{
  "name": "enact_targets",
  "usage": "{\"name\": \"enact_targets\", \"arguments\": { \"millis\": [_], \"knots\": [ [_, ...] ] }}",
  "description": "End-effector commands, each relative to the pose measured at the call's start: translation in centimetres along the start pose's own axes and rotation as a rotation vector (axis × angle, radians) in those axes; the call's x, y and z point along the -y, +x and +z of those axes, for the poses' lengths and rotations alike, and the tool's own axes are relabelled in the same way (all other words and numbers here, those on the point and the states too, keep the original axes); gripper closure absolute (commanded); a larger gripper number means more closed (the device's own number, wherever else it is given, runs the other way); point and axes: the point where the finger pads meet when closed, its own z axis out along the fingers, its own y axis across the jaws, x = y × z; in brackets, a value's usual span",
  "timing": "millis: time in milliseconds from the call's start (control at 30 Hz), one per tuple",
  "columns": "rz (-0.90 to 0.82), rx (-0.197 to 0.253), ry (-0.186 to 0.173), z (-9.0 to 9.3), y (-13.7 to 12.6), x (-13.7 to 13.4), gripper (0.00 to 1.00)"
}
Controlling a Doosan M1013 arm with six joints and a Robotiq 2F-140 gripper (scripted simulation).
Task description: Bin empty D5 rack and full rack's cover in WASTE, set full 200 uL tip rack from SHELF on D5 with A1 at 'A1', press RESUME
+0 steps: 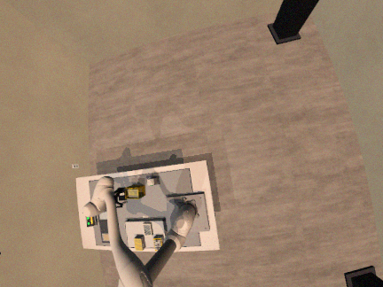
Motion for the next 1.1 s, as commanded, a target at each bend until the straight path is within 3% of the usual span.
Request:
{"name": "enact_targets", "arguments": {
  "millis": [0,467,967,1067],
  "knots": [
    [0.0,0.0,0.0,-0.4,0.0,0.0,0.23],
    [0.0,0.0,0.0,-2.4,0.0,0.0,0.23],
    [-0.3,0.0,0.0,-2.9,7.4,0.7,0.23],
    [-0.32,0.0,0.0,-2.9,7.9,0.8,0.23]
  ]
}}
